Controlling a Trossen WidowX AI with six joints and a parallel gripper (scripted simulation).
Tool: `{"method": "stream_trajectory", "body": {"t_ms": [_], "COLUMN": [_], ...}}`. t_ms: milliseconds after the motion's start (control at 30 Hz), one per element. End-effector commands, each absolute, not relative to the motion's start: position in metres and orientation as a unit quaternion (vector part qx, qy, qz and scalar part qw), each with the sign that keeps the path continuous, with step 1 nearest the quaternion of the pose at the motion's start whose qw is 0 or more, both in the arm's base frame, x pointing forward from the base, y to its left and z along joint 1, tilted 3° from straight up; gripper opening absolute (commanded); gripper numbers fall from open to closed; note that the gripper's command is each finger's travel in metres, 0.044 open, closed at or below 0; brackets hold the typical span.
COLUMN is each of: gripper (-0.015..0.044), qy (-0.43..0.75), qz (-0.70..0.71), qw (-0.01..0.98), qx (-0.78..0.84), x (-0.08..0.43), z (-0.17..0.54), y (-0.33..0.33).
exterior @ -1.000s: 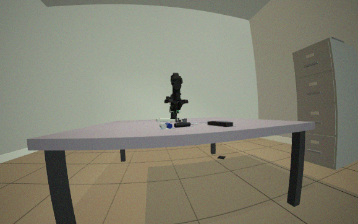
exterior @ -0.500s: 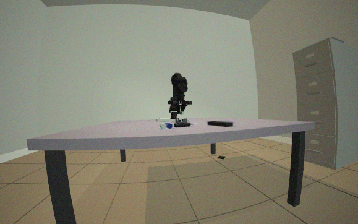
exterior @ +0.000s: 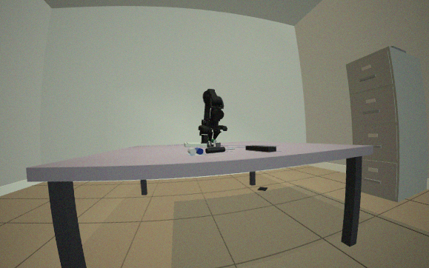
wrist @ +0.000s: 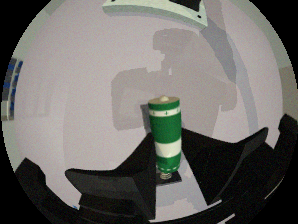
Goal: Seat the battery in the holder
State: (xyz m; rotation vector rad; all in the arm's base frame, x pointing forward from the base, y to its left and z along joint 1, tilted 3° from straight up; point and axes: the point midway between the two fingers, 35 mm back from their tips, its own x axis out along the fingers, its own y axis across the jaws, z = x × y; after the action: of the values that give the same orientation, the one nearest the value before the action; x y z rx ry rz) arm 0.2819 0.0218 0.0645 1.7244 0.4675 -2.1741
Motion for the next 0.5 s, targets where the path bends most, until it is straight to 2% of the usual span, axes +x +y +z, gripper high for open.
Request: {"method": "stream_trajectory", "body": {"t_ms": [0, 467], "gripper": [0.0083, 0.0083], "qy": [0.159, 0.152], "qz": [-0.768, -0.797], "qw": [0.164, 0.169], "qx": [0.599, 0.559], "x": [0.2854, 0.2893], "z": [0.0644, 0.0584], "y": [0.0221, 0.0241]}}
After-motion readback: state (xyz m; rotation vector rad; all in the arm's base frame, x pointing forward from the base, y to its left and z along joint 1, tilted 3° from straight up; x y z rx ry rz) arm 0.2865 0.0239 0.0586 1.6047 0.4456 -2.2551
